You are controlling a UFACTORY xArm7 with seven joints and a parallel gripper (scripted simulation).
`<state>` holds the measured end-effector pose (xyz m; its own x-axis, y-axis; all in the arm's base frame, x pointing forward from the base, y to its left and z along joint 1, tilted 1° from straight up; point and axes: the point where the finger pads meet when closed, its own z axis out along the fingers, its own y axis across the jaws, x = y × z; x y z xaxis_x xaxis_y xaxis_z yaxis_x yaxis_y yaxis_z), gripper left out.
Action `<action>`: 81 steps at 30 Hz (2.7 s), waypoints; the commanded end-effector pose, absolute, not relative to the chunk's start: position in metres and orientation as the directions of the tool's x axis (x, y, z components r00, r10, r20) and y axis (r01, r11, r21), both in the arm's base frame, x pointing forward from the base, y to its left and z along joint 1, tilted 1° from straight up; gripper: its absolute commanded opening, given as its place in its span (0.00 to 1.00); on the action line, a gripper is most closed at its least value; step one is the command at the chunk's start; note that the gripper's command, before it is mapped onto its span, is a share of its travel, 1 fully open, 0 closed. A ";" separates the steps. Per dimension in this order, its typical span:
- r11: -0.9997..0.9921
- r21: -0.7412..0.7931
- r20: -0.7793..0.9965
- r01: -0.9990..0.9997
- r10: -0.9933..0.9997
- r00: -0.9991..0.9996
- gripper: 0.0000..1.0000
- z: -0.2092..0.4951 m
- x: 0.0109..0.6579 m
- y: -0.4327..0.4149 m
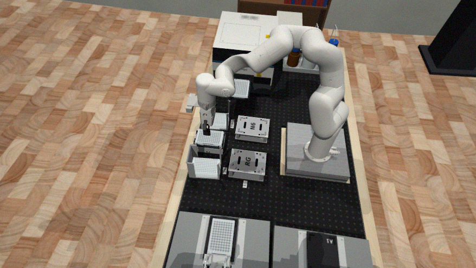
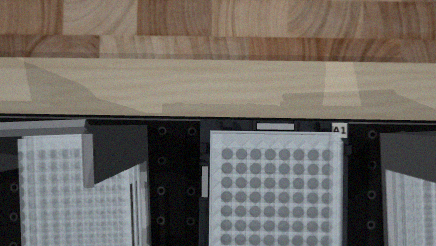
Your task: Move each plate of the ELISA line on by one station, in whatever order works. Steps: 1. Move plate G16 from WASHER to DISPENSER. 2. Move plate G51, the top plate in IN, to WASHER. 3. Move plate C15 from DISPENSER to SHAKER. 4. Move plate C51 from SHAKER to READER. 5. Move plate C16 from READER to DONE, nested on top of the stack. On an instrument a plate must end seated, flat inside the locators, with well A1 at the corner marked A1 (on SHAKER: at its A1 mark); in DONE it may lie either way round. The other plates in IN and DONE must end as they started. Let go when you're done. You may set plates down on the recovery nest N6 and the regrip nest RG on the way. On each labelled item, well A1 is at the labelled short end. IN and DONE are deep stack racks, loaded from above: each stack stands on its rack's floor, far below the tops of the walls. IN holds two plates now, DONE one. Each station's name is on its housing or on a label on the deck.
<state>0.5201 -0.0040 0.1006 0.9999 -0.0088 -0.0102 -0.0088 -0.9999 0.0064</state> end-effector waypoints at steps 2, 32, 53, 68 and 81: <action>-1.000 0.007 -0.005 -0.009 -0.009 1.000 1.00 0.109 0.522 -0.004; -1.000 0.007 -0.005 -0.009 -0.009 1.000 1.00 0.145 0.522 -0.004; -1.000 0.007 -0.005 -0.009 -0.009 1.000 1.00 0.169 0.522 -0.004; -0.996 0.007 -0.004 -0.089 -0.089 0.996 1.00 0.174 0.520 0.003; -0.983 0.007 -0.004 -0.181 -0.181 0.983 1.00 0.174 0.507 0.037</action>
<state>0.5098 0.0247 0.1713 0.9844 -0.1755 -0.0101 -0.1755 -0.9845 0.0067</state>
